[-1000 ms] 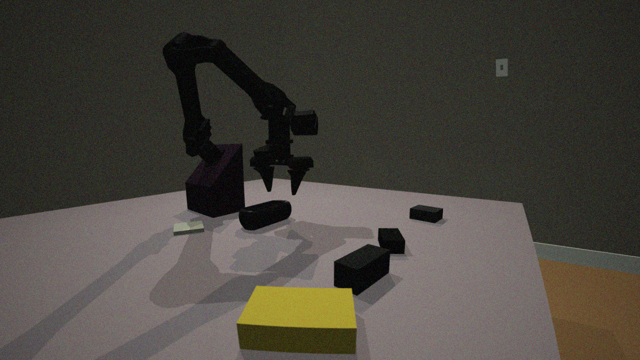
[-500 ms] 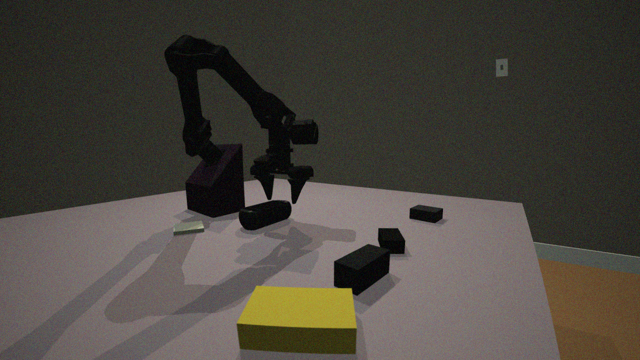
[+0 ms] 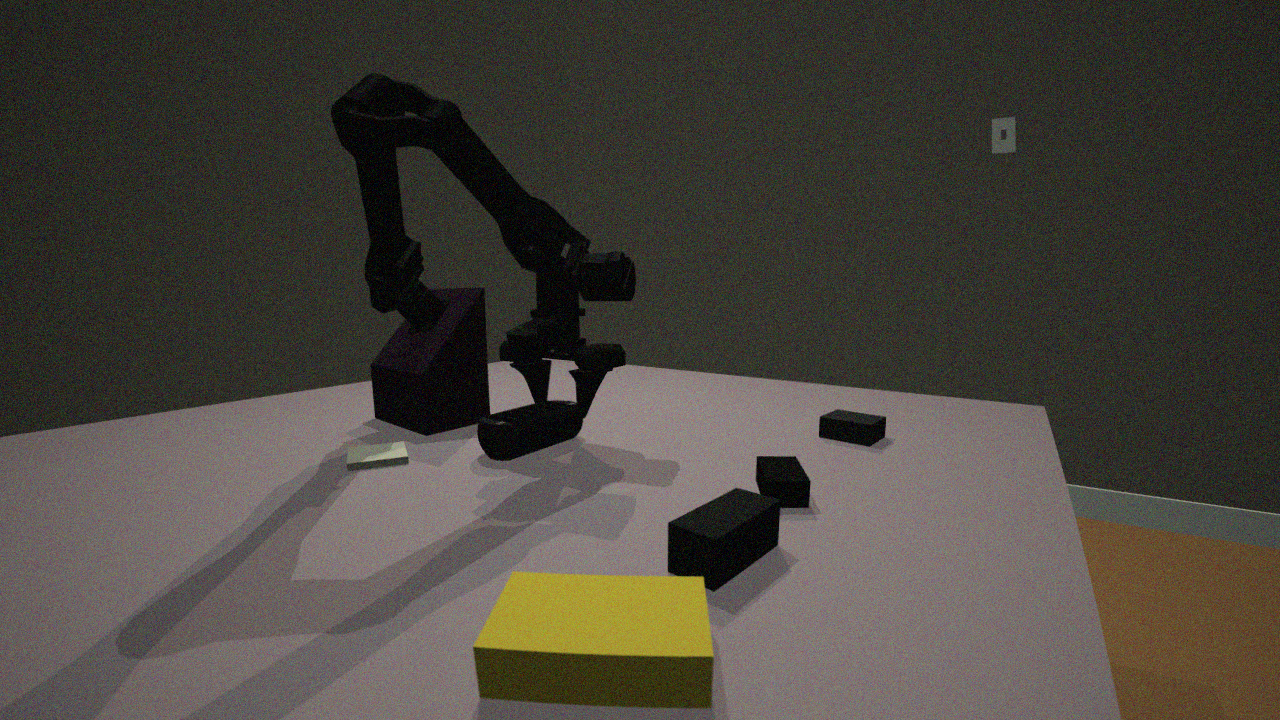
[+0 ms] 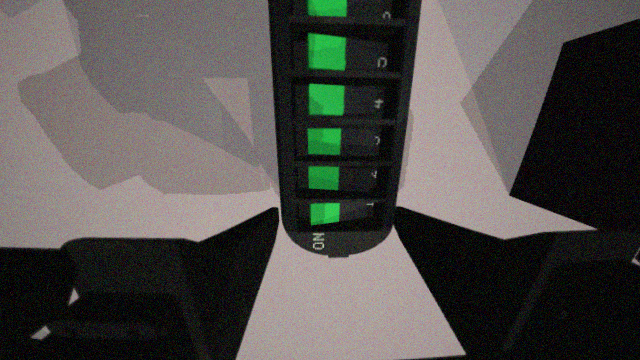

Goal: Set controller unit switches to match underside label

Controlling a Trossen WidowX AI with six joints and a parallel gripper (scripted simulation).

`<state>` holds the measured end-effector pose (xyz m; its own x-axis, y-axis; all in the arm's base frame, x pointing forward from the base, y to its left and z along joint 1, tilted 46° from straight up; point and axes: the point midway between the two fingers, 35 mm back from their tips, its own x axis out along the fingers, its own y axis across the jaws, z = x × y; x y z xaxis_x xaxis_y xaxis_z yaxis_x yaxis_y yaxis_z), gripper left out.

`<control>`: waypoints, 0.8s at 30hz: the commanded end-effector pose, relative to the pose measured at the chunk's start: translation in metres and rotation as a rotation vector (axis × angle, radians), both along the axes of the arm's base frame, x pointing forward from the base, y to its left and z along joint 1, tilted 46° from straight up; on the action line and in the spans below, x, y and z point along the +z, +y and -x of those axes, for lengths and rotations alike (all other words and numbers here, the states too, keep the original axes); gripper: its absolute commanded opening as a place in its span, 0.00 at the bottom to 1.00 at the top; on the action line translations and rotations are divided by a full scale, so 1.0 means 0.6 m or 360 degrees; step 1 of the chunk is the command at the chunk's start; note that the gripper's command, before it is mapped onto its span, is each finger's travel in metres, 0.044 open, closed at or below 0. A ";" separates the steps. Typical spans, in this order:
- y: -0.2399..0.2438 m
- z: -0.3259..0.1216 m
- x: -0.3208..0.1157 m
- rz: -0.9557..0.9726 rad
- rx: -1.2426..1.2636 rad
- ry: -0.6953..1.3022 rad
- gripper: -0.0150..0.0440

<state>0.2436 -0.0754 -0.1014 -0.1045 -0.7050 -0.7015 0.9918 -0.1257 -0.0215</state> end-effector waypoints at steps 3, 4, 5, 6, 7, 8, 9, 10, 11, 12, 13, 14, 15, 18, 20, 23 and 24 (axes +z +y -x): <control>-0.002 0.001 0.000 0.0005 0.0007 0.0006 0.77; -0.002 0.001 0.000 0.0005 0.0007 0.0006 0.75; -0.002 0.001 0.000 0.0005 0.0007 0.0006 0.74; -0.002 0.001 0.000 0.0005 0.0007 0.0006 0.73; -0.002 0.001 0.000 0.0005 0.0007 0.0006 0.72; -0.002 0.001 0.000 0.0005 0.0007 0.0006 0.71; -0.002 0.001 0.000 0.0005 0.0007 0.0006 0.70; -0.002 0.001 0.000 0.0005 0.0007 0.0006 0.69; -0.002 0.001 0.000 0.0005 0.0007 0.0006 0.68; -0.002 0.001 0.000 0.0005 0.0007 0.0006 0.66; -0.002 0.001 0.000 0.0005 0.0007 0.0006 0.62; -0.002 0.000 0.000 0.0005 0.0007 0.0006 0.57; -0.002 0.000 0.000 0.0005 0.0007 0.0005 0.53; -0.003 -0.003 0.000 0.0005 0.0007 0.0005 0.40; -0.003 -0.006 0.000 0.0005 0.0007 0.0005 0.31; -0.004 -0.010 0.001 0.0005 0.0007 0.0005 0.25; -0.004 -0.012 0.001 0.0005 0.0007 0.0005 0.25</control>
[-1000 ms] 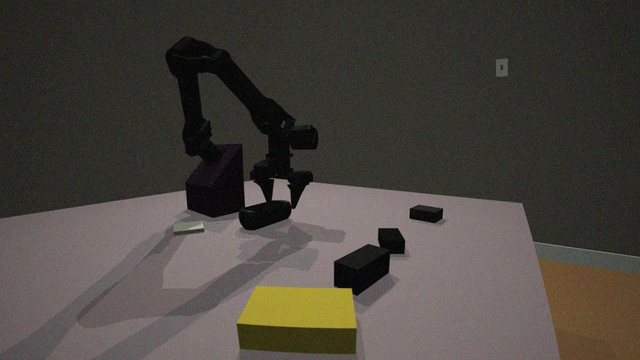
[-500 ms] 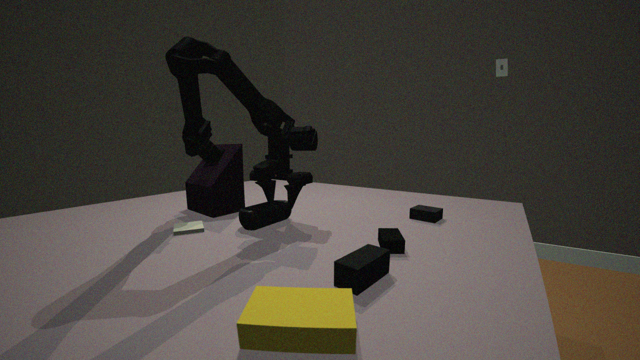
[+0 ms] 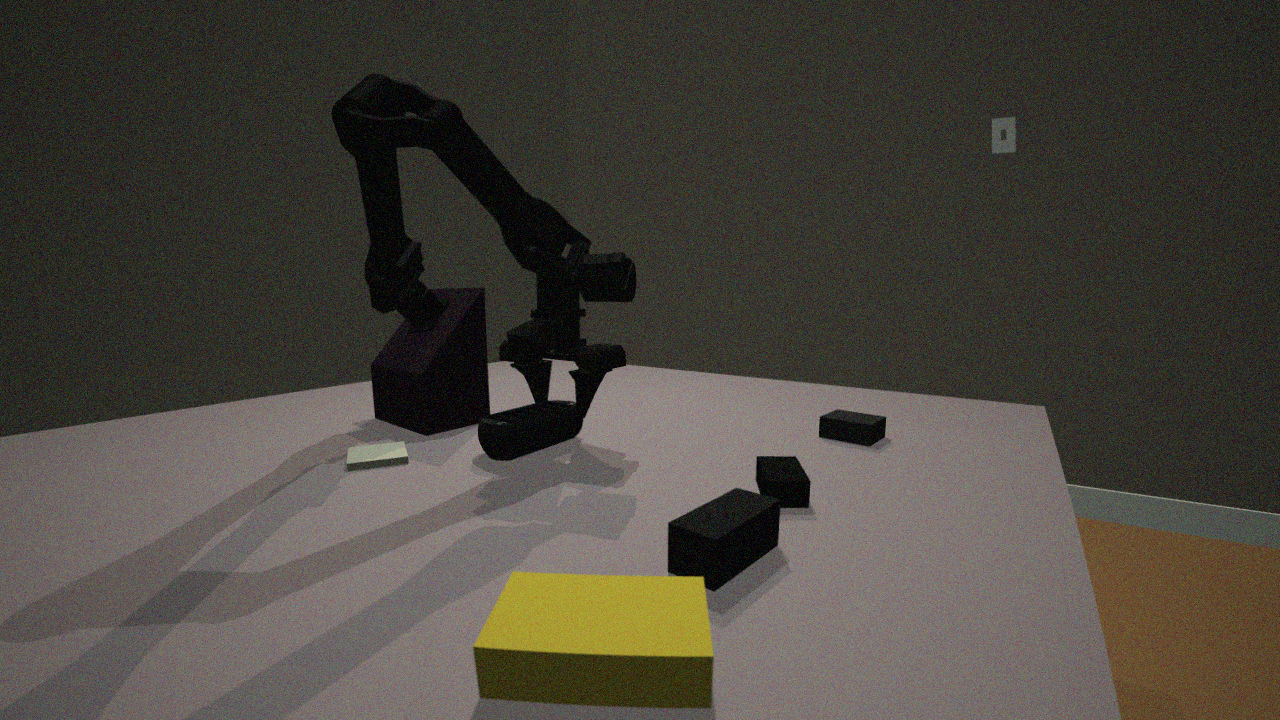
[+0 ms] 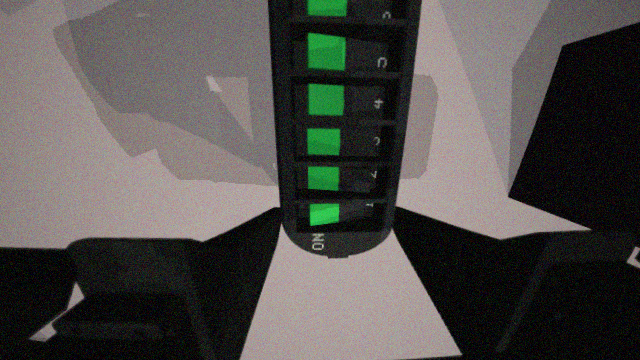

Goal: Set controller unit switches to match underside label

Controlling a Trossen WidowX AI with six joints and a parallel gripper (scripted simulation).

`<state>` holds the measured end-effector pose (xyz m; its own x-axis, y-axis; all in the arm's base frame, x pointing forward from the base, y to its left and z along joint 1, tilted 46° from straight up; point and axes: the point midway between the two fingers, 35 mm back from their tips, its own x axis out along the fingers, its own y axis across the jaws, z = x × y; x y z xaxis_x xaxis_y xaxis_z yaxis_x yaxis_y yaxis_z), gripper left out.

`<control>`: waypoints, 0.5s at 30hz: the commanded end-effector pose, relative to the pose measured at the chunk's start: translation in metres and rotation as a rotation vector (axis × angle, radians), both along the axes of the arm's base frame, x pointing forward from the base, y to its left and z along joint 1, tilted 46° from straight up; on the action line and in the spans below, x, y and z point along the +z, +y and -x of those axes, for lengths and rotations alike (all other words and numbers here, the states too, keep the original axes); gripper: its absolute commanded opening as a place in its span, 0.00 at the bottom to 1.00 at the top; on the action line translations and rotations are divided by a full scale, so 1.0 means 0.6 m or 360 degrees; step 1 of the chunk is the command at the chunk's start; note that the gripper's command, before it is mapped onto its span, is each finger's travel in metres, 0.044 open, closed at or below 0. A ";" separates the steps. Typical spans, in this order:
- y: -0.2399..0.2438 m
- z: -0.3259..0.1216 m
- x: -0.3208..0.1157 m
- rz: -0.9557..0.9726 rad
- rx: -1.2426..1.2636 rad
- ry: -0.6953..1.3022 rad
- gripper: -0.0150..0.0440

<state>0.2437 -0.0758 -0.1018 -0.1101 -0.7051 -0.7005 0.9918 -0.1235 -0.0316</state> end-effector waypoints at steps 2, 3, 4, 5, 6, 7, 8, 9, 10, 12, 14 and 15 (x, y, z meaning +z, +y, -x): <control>-0.005 -0.015 0.002 0.0006 0.0004 -0.0011 0.25; -0.005 -0.016 0.002 0.0006 0.0004 -0.0012 0.25; -0.005 -0.018 0.002 0.0006 0.0004 -0.0012 0.25; -0.006 -0.019 0.002 0.0006 0.0004 -0.0012 0.25; -0.006 -0.021 0.002 0.0006 0.0004 -0.0012 0.25; -0.006 -0.021 0.002 0.0006 0.0004 -0.0012 0.25; -0.006 -0.022 0.002 0.0006 0.0004 -0.0012 0.25; -0.006 -0.022 0.003 0.0006 0.0004 -0.0012 0.25; -0.006 -0.022 0.003 0.0006 0.0004 -0.0012 0.25; -0.006 -0.023 0.003 0.0006 0.0004 -0.0012 0.25; -0.006 -0.023 0.003 0.0006 0.0004 -0.0012 0.25; -0.006 -0.023 0.003 0.0006 0.0004 -0.0012 0.25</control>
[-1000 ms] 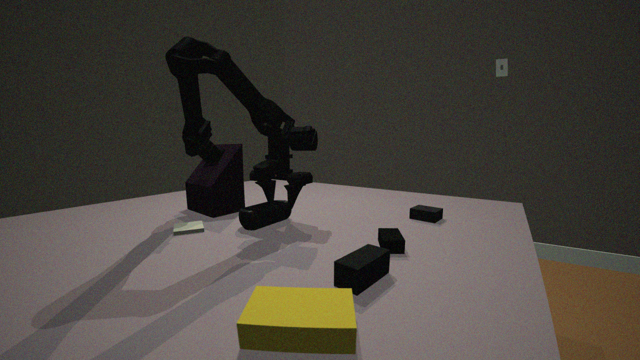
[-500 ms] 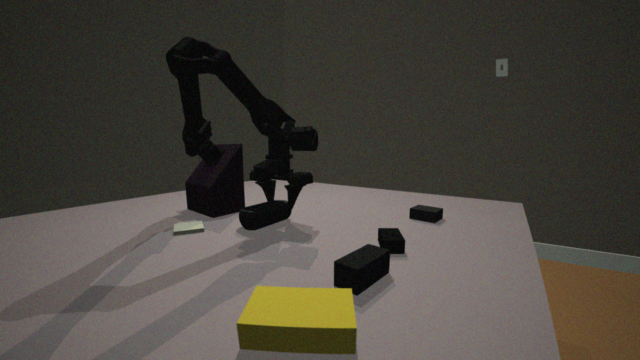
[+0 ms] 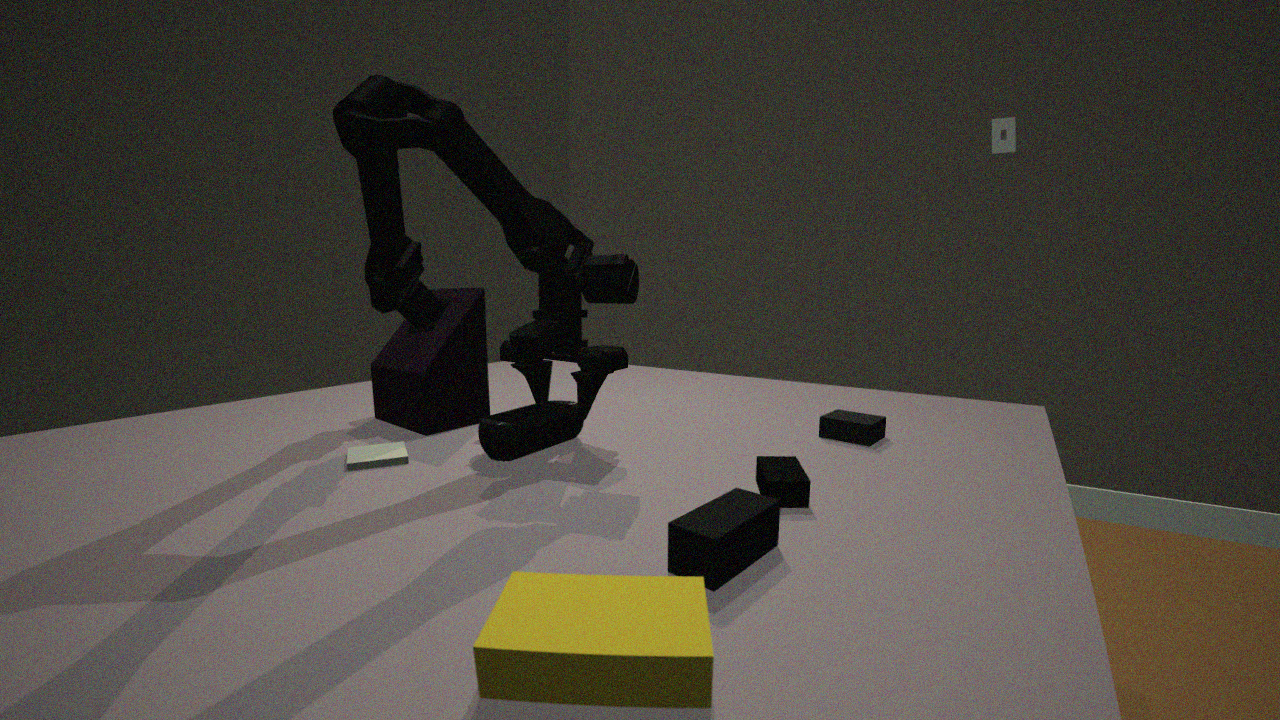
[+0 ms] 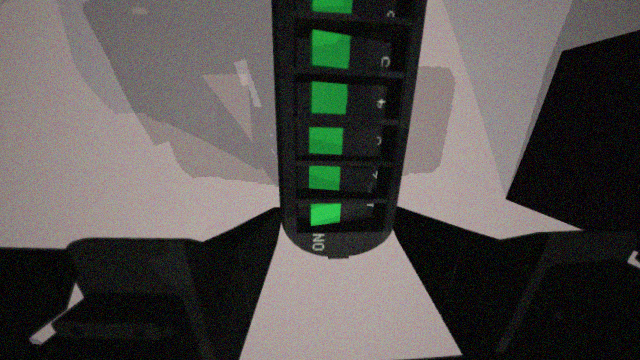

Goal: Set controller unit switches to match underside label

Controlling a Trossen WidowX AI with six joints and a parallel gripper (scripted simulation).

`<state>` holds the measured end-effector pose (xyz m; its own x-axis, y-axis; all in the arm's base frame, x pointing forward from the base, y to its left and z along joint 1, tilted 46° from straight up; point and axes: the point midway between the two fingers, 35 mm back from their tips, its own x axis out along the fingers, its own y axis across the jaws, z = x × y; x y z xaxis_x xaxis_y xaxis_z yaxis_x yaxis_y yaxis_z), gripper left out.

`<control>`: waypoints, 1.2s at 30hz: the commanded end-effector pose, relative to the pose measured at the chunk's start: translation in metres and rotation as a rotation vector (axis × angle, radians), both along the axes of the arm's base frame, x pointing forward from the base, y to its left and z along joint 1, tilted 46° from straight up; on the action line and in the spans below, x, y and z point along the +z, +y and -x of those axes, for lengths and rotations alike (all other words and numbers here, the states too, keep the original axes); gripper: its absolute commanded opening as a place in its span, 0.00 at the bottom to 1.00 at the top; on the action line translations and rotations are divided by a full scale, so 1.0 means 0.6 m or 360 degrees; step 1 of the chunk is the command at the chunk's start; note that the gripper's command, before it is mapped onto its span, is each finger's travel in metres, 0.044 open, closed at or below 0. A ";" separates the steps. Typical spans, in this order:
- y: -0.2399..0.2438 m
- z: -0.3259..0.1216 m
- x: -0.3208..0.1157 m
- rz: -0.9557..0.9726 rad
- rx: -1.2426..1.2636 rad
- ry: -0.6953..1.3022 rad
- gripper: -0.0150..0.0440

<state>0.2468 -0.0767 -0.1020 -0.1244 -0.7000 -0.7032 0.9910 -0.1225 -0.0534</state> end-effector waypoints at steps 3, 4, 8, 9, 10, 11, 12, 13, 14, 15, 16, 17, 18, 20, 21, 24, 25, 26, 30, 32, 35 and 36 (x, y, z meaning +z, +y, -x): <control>-0.005 -0.020 0.004 0.0018 0.0002 -0.0045 0.25; -0.005 -0.021 0.004 0.0018 0.0002 -0.0046 0.25; -0.005 -0.022 0.004 0.0018 0.0002 -0.0046 0.25; -0.005 -0.023 0.005 0.0018 0.0002 -0.0046 0.25; -0.005 -0.024 0.005 0.0018 0.0002 -0.0046 0.25; -0.005 -0.025 0.005 0.0018 0.0002 -0.0046 0.25; -0.005 -0.026 0.005 0.0018 0.0002 -0.0046 0.25; -0.005 -0.027 0.005 0.0018 0.0002 -0.0046 0.25; -0.006 -0.028 0.005 0.0018 0.0002 -0.0046 0.25; -0.006 -0.029 0.006 0.0018 0.0002 -0.0046 0.25; -0.006 -0.031 0.006 0.0018 0.0002 -0.0046 0.25; -0.006 -0.032 0.006 0.0018 0.0002 -0.0046 0.25; -0.007 -0.033 0.006 0.0018 0.0002 -0.0046 0.25; -0.007 -0.035 0.006 0.0018 0.0002 -0.0046 0.25; -0.007 -0.037 0.006 0.0018 0.0002 -0.0046 0.25; -0.008 -0.041 0.007 0.0018 0.0002 -0.0047 0.25; -0.009 -0.042 0.007 0.0018 0.0002 -0.0047 0.25; -0.009 -0.044 0.007 0.0018 0.0002 -0.0047 0.25; -0.010 -0.050 0.008 0.0018 0.0002 -0.0047 0.25; -0.011 -0.053 0.008 0.0018 0.0002 -0.0047 0.25; -0.012 -0.057 0.008 0.0018 0.0002 -0.0047 0.25; -0.013 -0.059 0.008 0.0018 0.0002 -0.0048 0.25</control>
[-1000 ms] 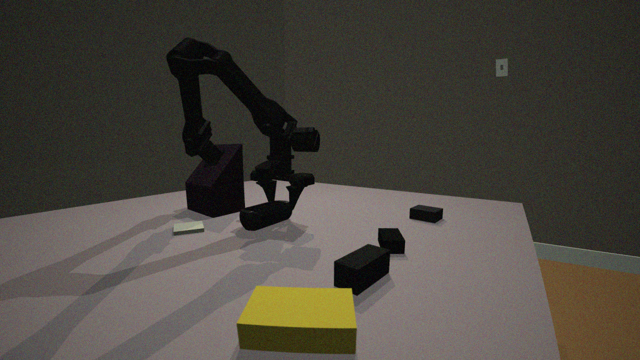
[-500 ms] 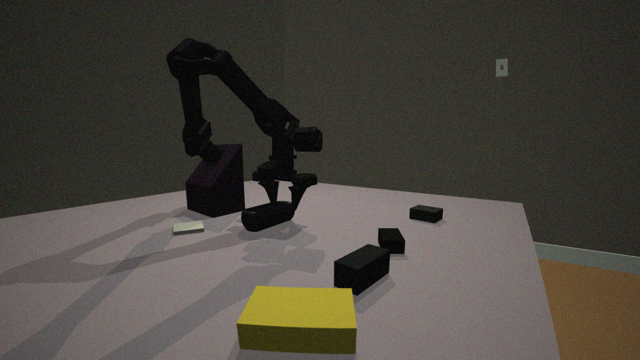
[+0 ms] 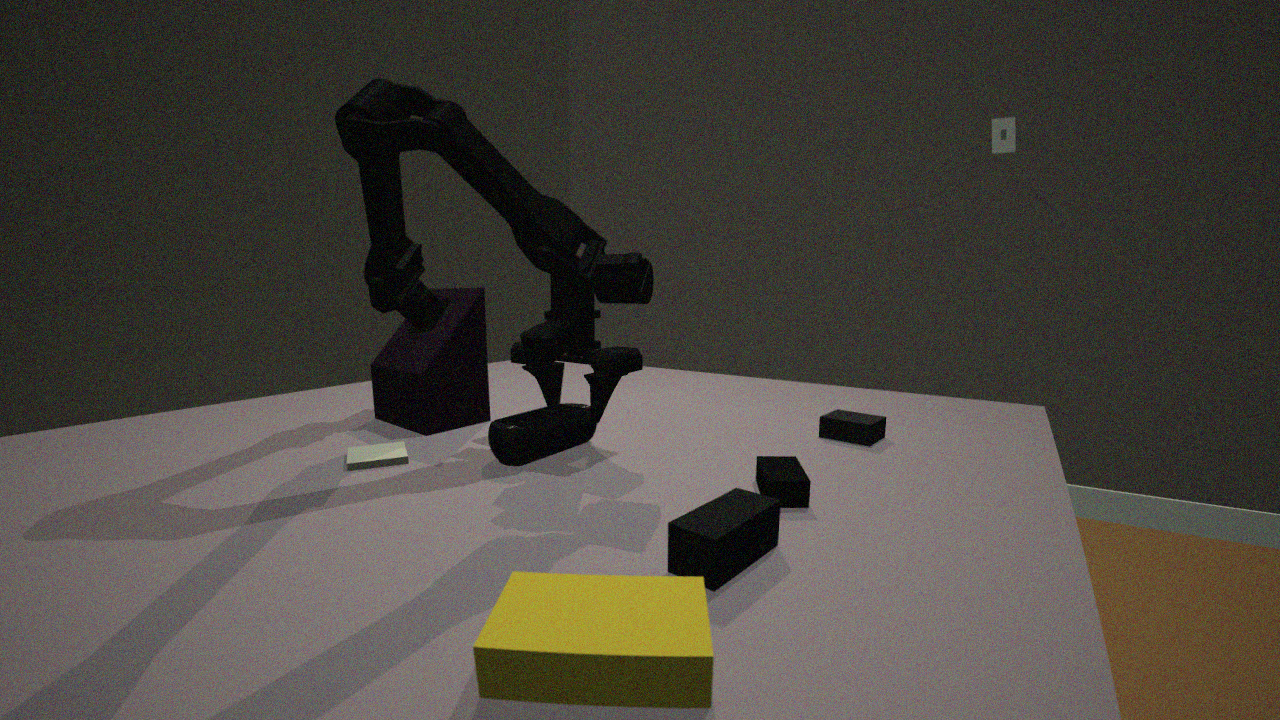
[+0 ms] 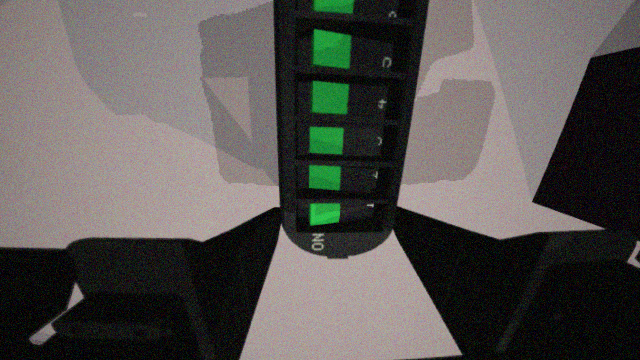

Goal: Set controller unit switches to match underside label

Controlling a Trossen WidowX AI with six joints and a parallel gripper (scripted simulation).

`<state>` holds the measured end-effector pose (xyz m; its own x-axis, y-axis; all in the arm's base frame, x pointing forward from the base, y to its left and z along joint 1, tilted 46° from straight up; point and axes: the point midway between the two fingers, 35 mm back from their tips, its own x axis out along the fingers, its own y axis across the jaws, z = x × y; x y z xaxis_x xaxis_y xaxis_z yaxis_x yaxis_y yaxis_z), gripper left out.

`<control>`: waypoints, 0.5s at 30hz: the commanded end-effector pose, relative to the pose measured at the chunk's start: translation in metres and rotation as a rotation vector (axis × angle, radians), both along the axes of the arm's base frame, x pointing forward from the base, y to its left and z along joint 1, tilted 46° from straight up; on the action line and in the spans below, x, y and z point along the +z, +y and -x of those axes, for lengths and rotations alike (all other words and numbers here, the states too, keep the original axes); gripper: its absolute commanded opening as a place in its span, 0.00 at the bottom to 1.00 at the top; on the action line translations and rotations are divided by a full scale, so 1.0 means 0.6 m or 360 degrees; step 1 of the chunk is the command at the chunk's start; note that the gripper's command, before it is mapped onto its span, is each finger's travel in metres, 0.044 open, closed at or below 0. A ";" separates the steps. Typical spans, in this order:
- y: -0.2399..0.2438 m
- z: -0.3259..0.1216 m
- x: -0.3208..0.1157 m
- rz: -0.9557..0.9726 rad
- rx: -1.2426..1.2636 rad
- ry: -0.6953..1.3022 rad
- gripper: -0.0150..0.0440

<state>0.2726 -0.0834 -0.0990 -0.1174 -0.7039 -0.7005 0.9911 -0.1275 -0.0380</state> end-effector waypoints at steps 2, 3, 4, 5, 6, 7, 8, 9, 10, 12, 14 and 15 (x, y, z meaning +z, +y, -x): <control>-0.002 -0.019 0.004 0.0008 0.0010 -0.0024 0.25; -0.003 -0.020 0.004 0.0008 0.0010 -0.0024 0.25; -0.003 -0.022 0.004 0.0008 0.0010 -0.0024 0.25; -0.003 -0.023 0.004 0.0008 0.0010 -0.0024 0.25; -0.003 -0.024 0.004 0.0008 0.0010 -0.0024 0.25; -0.004 -0.026 0.004 0.0008 0.0010 -0.0025 0.25; -0.004 -0.027 0.004 0.0008 0.0010 -0.0025 0.25; -0.004 -0.029 0.005 0.0008 0.0010 -0.0025 0.25; -0.005 -0.030 0.005 0.0008 0.0010 -0.0025 0.25; -0.006 -0.034 0.005 0.0008 0.0010 -0.0025 0.25; -0.006 -0.037 0.005 0.0008 0.0010 -0.0025 0.25; -0.007 -0.038 0.006 0.0008 0.0010 -0.0025 0.25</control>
